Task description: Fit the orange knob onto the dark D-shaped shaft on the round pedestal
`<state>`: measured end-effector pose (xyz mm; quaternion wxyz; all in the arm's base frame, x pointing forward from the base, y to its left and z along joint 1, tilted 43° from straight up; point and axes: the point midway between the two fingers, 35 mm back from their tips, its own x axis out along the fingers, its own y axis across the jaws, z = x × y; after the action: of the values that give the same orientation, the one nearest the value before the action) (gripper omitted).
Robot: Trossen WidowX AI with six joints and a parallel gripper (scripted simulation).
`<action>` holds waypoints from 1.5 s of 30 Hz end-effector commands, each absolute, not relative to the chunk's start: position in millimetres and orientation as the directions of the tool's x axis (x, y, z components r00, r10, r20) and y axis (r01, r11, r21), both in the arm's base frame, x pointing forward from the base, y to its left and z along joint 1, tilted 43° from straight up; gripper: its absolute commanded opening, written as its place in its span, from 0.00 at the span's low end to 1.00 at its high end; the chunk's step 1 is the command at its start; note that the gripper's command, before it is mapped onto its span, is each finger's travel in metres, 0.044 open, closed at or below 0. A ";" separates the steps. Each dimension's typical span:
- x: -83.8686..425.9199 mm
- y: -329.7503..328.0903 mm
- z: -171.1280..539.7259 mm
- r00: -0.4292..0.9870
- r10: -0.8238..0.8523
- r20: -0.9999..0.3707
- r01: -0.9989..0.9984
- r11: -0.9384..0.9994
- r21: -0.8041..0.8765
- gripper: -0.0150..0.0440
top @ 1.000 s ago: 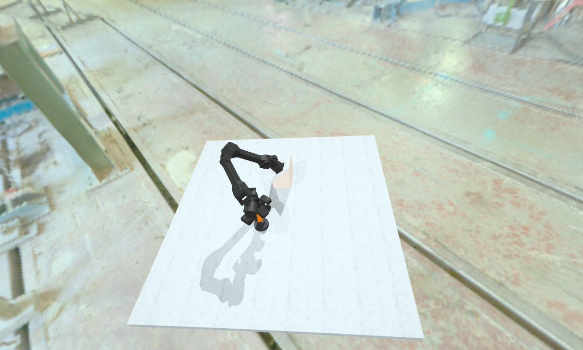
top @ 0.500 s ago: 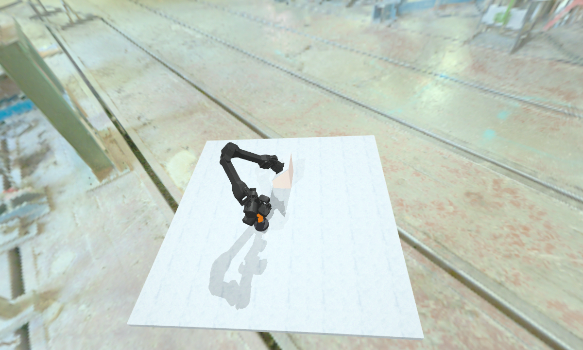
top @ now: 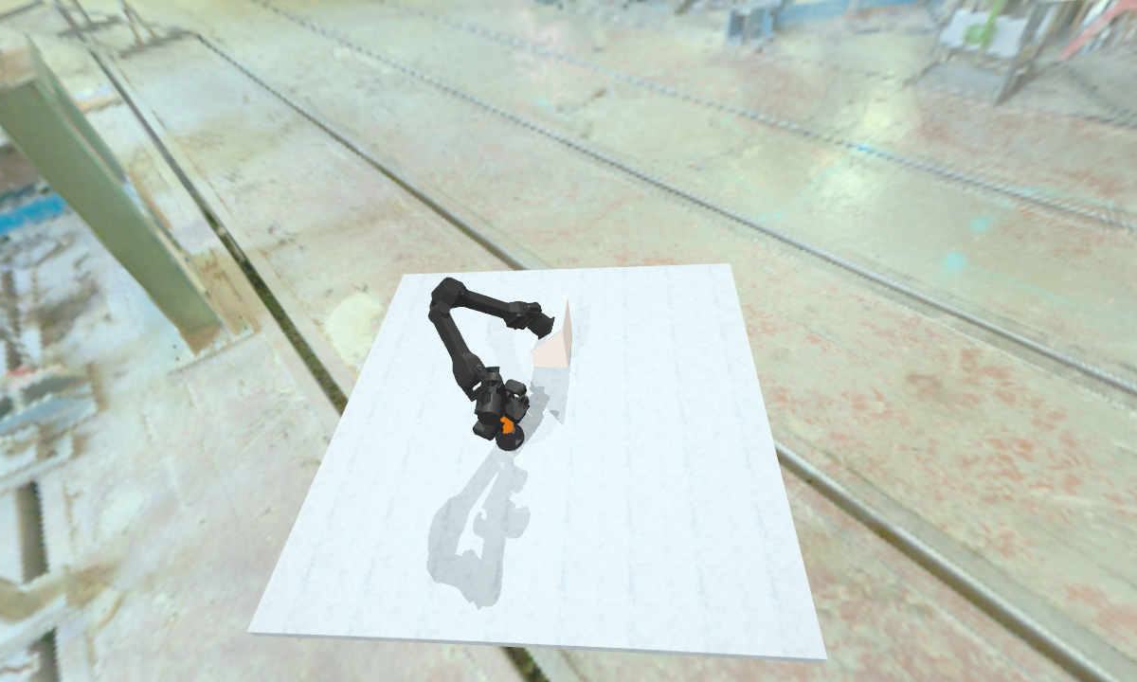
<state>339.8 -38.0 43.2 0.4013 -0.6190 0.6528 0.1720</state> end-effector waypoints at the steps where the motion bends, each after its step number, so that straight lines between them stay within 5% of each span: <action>1: 340.4 -38.4 43.0 0.089 -0.669 -0.738 -0.947 0.173 -0.272 0.25; 17: 339.8 -36.5 45.1 0.089 -0.669 -0.738 -0.990 0.019 -0.137 0.25; 45: 339.8 -38.3 42.1 0.089 -0.669 -0.738 -0.990 0.019 -0.137 0.25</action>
<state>339.9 -38.2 43.0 0.3349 -0.6574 0.6313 0.2389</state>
